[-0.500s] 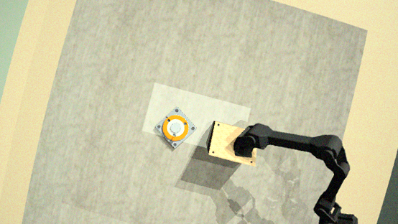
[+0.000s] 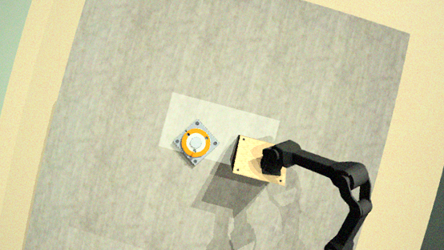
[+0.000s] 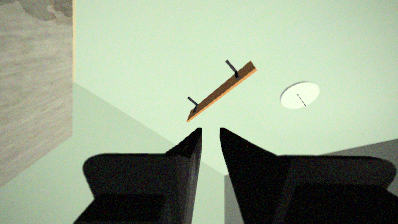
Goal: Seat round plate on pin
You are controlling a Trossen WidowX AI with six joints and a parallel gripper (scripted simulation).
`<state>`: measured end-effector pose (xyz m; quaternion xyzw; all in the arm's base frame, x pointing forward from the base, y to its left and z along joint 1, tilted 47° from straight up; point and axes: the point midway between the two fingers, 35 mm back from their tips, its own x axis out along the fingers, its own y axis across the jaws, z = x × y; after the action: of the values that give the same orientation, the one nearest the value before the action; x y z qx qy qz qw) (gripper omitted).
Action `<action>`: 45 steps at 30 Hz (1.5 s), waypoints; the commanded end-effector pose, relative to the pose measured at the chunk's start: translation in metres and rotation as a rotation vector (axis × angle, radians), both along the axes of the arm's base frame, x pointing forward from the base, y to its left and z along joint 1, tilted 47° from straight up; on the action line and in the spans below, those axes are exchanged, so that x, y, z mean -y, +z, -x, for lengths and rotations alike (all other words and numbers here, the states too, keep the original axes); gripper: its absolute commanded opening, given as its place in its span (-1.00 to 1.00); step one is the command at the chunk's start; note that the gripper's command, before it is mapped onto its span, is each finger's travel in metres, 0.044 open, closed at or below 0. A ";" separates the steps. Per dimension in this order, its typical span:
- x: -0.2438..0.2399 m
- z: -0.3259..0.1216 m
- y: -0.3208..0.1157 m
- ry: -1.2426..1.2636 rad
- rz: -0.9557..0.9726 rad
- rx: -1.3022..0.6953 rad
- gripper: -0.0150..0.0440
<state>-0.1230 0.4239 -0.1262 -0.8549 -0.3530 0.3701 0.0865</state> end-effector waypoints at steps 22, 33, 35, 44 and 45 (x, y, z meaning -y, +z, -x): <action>0.158 -0.347 0.024 -1.584 -0.383 -0.307 -0.49; 0.315 -0.401 0.045 -2.364 -0.780 -0.206 -0.49; 0.326 -0.401 0.047 -2.411 -0.809 -0.190 -0.49; 0.432 -0.382 0.066 -2.907 -1.164 0.102 -0.49; 0.445 -0.377 0.068 -2.966 -1.214 0.158 -0.49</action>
<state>0.2660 0.0072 -0.0658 -0.3501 0.6431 -0.1986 0.6515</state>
